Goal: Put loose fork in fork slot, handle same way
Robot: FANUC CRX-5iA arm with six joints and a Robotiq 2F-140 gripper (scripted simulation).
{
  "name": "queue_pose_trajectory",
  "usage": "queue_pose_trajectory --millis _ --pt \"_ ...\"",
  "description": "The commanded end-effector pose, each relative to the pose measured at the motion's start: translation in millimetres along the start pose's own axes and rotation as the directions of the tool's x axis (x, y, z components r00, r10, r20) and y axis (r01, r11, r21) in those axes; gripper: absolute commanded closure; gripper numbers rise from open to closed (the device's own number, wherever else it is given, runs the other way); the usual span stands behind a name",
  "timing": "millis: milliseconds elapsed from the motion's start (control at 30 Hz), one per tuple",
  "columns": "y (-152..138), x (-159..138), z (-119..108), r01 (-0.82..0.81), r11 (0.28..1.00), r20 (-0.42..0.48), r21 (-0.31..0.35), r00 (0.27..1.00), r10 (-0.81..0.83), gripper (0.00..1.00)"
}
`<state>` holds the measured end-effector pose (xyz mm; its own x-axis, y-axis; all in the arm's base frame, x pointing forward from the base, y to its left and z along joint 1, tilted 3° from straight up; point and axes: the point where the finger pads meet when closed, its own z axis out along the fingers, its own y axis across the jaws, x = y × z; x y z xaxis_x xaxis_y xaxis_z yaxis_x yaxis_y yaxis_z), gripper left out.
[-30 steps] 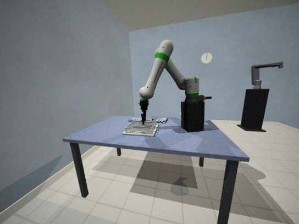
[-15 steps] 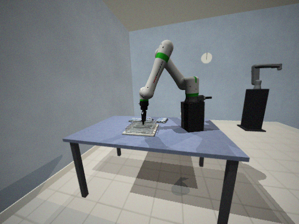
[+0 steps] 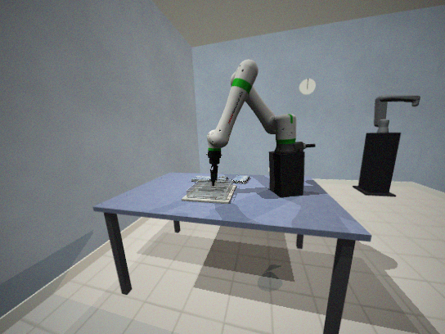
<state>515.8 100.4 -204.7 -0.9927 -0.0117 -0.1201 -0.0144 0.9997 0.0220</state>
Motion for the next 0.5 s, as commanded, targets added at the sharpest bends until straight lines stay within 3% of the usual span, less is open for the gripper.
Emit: queue_pose_trajectory --millis 0,467 --pt "0.0 -0.2 -0.1 0.0 1.0 0.0 0.0 1.0 0.0 0.86" --pt "0.0 -0.3 -1.4 0.0 1.0 0.0 0.0 1.0 0.0 0.86"
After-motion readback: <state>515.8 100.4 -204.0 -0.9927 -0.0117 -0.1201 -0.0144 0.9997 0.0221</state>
